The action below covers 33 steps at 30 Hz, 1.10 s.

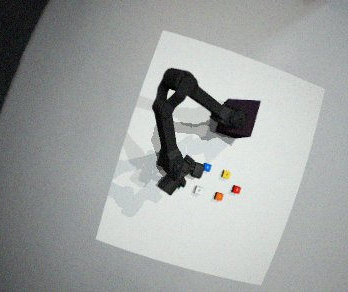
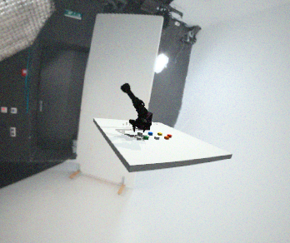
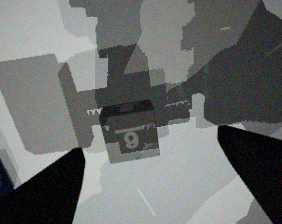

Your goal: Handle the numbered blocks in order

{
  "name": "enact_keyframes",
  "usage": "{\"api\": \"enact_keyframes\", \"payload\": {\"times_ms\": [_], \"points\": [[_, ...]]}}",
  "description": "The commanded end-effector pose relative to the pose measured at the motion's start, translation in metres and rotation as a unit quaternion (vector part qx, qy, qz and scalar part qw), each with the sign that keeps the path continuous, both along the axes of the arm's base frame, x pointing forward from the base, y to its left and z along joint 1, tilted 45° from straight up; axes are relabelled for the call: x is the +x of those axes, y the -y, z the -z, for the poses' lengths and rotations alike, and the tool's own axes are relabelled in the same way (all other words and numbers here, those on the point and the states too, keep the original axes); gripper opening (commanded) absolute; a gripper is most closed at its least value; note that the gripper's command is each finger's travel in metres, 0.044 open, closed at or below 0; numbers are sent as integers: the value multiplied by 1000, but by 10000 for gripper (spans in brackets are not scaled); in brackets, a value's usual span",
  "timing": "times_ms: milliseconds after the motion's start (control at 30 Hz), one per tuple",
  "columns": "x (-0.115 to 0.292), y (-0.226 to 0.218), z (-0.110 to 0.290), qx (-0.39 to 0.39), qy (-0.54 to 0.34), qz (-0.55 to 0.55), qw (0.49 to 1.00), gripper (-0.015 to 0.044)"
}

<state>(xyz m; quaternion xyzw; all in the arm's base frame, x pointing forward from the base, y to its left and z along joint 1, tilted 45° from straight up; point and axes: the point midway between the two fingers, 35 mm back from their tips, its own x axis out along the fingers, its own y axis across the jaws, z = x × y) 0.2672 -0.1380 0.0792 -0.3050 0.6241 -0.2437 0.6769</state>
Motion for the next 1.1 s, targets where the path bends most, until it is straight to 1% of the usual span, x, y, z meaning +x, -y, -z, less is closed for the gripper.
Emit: {"api": "enact_keyframes", "payload": {"times_ms": [0,133,467,500,1067], "points": [[-2,5,10,3,-8,-1,1000,400],[-2,8,12,2,-8,-1,1000,400],[-2,8,12,2,-8,-1,1000,138],[-2,8,12,2,-8,-1,1000,120],[-2,8,12,2,-8,-1,1000,120]]}}
